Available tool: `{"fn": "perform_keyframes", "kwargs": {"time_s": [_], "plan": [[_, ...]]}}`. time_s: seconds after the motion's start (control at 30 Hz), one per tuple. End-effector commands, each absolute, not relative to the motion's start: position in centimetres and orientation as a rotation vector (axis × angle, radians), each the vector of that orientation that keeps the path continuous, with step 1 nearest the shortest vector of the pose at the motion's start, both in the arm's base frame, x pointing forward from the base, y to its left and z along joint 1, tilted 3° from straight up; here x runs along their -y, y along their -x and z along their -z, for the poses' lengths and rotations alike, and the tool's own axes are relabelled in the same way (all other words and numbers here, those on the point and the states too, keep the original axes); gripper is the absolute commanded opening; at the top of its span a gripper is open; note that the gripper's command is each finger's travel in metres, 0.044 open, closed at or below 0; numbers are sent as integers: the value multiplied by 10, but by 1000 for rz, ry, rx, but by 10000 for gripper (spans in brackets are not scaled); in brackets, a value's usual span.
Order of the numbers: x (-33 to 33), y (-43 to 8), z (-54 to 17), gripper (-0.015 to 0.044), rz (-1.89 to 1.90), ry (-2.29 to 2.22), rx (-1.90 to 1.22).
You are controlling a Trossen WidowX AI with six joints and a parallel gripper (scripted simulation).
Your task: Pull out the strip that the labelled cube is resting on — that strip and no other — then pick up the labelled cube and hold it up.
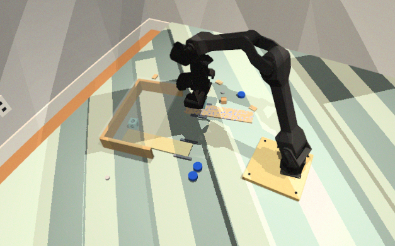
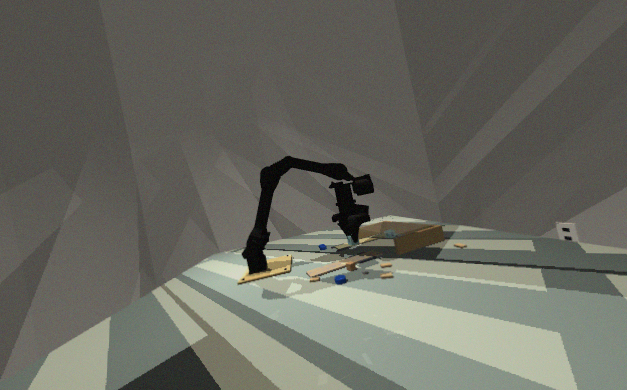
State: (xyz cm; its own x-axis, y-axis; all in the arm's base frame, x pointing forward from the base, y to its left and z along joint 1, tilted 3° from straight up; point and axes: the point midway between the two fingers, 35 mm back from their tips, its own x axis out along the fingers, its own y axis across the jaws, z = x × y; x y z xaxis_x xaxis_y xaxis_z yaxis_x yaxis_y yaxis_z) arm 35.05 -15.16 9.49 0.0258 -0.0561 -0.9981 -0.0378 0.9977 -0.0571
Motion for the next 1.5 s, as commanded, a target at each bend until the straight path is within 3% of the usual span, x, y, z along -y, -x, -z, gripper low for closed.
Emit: {"fn": "perform_keyframes", "kwargs": {"time_s": [0.0,0.63,1.47], "plan": [[147,-338,-95,0,21,73,-1549],[120,-278,-89,0,19,71,-1554],[118,-277,-125,0,19,71,-1554]]}}
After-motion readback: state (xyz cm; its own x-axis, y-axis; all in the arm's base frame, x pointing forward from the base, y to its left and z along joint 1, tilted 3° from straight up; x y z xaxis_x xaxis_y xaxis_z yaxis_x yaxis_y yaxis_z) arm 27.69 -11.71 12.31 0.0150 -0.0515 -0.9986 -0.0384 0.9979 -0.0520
